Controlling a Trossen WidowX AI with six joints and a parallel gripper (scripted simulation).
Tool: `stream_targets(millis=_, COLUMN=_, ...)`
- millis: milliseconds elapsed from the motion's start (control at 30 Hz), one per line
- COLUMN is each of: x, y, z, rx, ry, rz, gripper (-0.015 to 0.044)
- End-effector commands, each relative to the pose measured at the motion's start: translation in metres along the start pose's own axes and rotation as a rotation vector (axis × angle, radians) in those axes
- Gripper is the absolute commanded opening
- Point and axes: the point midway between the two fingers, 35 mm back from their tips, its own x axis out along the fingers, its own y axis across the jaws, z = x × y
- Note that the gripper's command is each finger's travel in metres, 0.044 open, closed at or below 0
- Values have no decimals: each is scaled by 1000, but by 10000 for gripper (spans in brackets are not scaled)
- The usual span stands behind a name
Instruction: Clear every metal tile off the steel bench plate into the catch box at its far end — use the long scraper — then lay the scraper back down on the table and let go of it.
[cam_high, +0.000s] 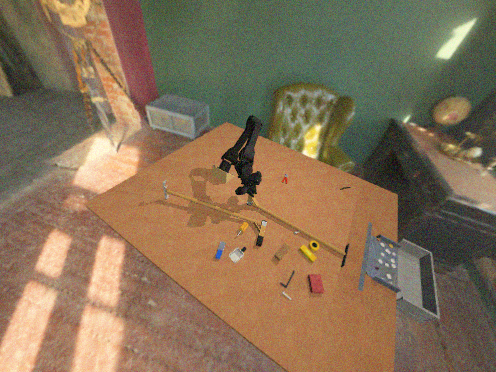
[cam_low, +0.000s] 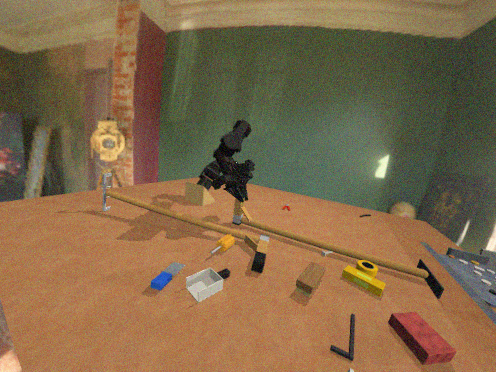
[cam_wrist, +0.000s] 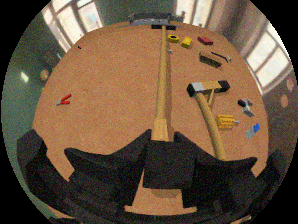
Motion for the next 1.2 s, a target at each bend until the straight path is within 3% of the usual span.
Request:
stream_targets(millis=0, x=-2, y=7, z=4, rx=-6, ry=-9, rz=-1, gripper=0)
stream_targets(millis=1167, x=-2, y=47, z=3, rx=10, ry=-4, rz=-8, gripper=0)
